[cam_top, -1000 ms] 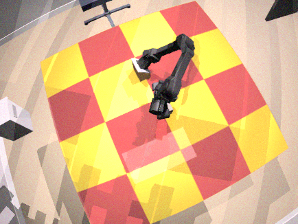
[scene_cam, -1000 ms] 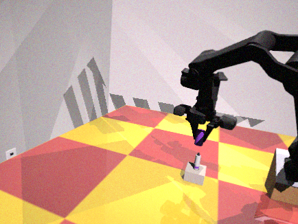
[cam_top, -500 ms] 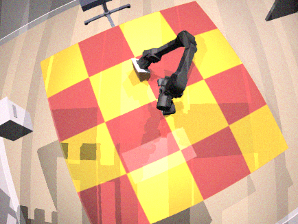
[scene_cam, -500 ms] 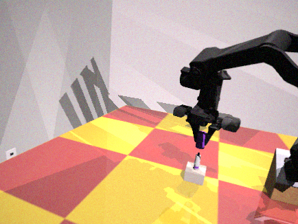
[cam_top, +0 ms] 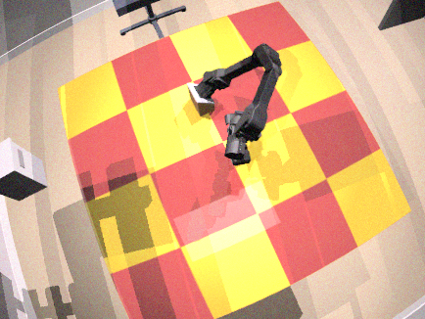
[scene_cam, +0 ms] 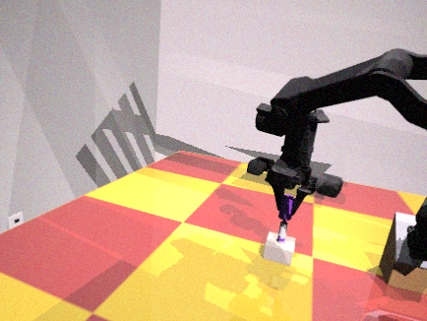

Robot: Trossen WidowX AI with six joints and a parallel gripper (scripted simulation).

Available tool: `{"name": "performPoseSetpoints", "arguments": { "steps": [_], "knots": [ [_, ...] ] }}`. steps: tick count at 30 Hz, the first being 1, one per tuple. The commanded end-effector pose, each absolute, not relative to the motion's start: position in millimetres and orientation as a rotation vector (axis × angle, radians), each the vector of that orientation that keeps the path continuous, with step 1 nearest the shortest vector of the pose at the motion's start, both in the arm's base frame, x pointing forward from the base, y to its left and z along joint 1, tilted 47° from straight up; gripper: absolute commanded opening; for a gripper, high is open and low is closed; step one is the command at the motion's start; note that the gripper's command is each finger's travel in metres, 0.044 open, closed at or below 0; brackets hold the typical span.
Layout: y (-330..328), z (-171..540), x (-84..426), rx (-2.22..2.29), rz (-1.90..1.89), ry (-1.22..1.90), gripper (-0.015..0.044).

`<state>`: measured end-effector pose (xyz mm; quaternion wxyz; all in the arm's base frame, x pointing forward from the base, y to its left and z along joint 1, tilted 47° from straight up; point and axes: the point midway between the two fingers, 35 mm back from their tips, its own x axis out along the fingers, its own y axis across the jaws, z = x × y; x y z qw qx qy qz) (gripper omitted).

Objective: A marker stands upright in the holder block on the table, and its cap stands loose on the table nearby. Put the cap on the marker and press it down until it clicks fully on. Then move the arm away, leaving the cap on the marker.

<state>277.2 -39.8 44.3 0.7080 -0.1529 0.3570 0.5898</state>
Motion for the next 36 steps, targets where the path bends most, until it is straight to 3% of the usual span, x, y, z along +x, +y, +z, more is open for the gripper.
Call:
{"name": "performPoseSetpoints", "arguments": {
  "steps": [1, 31, 36],
  "knots": [
    [-34, 39, 278, -0.335, 1.31, 0.793, 0.0],
    [-9, 17, 278, -0.334, 1.311, 0.79, 0.0],
    [-10, 18, 278, -0.336, 1.313, 0.792, 0.0131]
  ]
}}
